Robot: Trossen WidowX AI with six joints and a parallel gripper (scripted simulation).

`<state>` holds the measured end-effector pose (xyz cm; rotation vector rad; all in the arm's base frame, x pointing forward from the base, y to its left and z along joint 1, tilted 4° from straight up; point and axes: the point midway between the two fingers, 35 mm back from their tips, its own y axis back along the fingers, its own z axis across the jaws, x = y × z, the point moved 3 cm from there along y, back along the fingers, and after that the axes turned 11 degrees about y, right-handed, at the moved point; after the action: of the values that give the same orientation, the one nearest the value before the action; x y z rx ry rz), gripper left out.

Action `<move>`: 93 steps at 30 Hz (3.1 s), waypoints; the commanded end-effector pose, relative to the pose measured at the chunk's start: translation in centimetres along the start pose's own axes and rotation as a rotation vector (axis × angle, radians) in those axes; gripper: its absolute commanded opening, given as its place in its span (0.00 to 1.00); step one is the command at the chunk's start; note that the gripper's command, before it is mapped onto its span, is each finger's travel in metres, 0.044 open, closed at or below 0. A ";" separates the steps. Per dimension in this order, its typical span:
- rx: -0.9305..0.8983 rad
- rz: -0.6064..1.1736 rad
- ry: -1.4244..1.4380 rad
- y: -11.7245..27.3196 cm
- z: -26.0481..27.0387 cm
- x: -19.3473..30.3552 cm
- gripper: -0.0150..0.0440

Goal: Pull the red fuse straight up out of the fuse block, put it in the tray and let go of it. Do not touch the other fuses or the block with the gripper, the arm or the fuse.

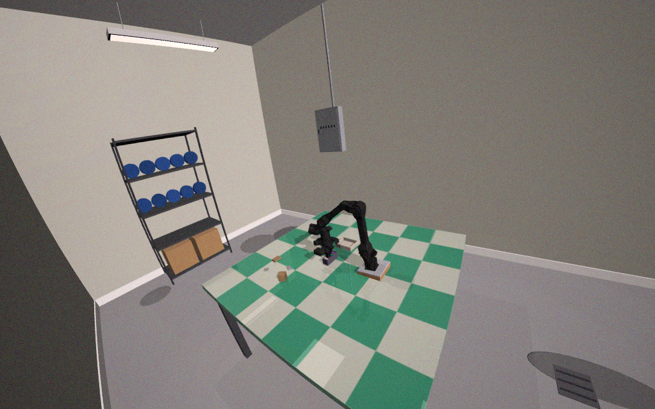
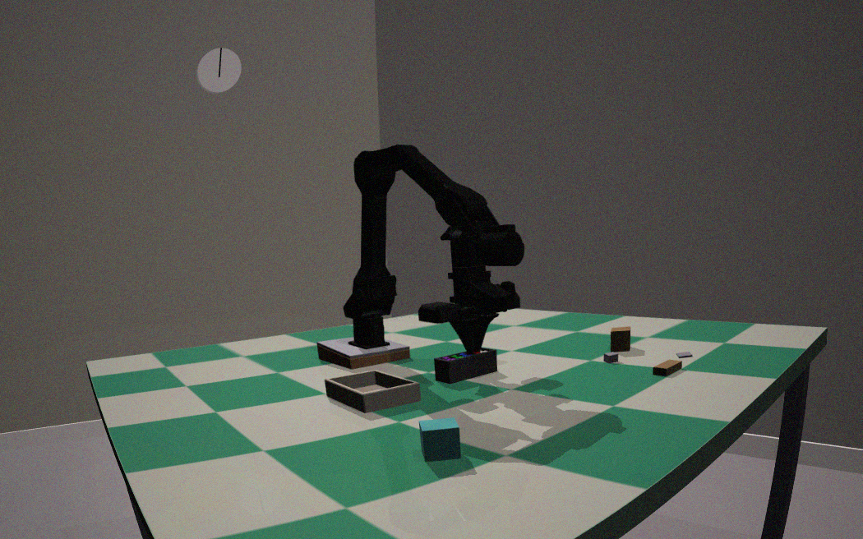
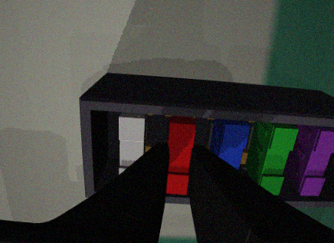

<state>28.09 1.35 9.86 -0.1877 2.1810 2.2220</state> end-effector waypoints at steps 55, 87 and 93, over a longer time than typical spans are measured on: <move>0.004 -0.003 0.004 3.0 0.0 -0.1 0.25; 0.005 -0.003 0.005 5.8 0.0 -0.1 0.25; 0.005 -0.003 0.005 5.9 0.0 -0.1 0.25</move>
<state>27.52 1.31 15.40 -0.1806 2.1848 2.2252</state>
